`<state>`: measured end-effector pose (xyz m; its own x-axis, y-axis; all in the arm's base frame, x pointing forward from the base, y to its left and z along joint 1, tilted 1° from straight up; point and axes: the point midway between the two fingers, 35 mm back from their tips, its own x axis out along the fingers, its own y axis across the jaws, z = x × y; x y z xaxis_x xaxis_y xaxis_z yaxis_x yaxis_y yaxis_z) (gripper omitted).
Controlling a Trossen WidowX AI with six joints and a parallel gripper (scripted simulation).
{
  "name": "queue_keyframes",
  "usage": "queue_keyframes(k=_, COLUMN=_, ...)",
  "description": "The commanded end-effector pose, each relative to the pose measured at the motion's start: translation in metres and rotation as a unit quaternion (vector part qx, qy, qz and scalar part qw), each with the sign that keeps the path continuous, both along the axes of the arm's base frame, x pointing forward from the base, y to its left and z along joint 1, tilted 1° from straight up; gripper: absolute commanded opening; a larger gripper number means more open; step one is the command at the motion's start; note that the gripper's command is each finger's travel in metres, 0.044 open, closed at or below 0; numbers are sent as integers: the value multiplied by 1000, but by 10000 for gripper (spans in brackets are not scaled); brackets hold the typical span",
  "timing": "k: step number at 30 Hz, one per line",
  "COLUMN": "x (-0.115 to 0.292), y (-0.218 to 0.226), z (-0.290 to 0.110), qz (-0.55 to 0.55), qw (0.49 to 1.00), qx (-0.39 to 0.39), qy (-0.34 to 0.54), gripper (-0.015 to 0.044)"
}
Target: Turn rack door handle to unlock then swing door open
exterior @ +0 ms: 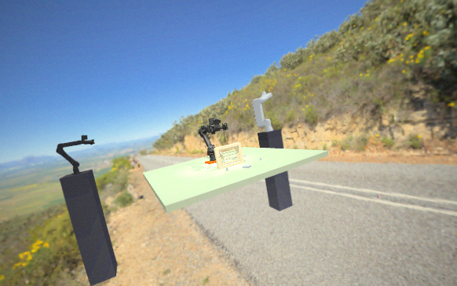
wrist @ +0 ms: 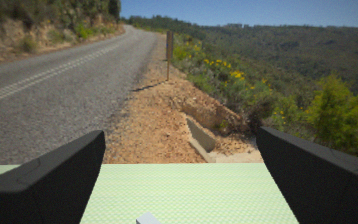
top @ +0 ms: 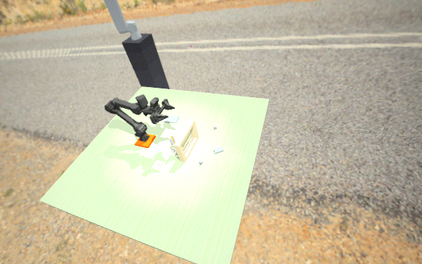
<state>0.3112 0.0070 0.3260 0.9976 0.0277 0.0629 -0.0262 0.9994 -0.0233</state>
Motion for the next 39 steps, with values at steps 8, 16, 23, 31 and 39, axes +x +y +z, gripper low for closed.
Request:
queue_keyframes(k=8, x=17, y=-5, z=-12, qz=-8, qw=997, qx=-8, qy=76, gripper=286)
queue_keyframes(k=16, x=33, y=-12, z=-30, qz=-15, qw=985, qx=-15, qy=170, gripper=286)
queue_keyframes(k=23, x=42, y=-19, z=-45, qz=-20, qw=968, qx=-20, qy=251, gripper=286)
queue_keyframes(k=31, x=46, y=-26, z=-63, qz=-24, qw=939, qx=-22, qy=342, gripper=286)
queue_keyframes(k=39, x=45, y=-34, z=-79, qz=-25, qw=903, qx=-22, qy=429, gripper=286)
